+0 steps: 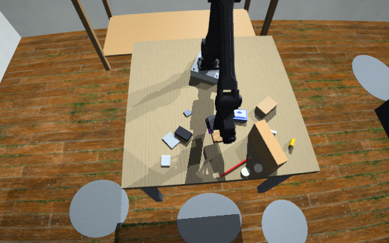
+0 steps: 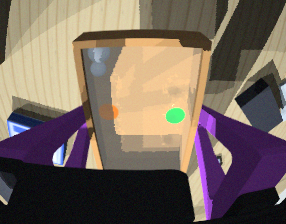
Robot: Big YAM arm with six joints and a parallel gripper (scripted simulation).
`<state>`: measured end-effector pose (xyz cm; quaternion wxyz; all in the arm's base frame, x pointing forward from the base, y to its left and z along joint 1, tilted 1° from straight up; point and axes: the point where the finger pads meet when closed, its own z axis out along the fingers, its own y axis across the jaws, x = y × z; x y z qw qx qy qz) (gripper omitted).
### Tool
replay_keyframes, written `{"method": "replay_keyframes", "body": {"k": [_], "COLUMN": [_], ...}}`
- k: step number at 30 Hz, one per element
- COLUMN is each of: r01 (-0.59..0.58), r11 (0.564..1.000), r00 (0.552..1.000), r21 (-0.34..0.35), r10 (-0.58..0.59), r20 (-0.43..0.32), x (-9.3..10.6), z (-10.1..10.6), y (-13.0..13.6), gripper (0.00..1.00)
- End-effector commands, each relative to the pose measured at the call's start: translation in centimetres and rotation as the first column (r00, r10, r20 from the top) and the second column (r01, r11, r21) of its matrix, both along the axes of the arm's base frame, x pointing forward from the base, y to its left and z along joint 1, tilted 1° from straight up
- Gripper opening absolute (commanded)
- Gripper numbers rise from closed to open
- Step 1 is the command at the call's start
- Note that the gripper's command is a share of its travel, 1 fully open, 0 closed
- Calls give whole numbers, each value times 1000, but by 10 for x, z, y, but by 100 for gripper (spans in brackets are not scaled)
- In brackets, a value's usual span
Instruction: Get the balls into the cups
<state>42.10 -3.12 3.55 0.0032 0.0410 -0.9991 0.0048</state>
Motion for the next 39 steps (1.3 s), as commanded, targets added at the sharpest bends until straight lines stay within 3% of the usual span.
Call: {"method": "replay_keyframes", "body": {"k": [1, 19, 32, 38, 39], "r01": [-2, -2, -6, -3, -2], "r11": [1000, 1000, 1000, 1000, 1000], "r00": [995, 998, 996, 997, 995], "r21": [-1, 18, 24, 28, 27], "r10": [2, 0, 3, 1, 0], "r20": [97, 69, 87, 83, 95], "x": [30, 10, 18, 10, 17], "z": [36, 19, 27, 19, 24], "y": [-4, -3, -3, -4, -5], "gripper": [69, 69, 69, 69, 69]}}
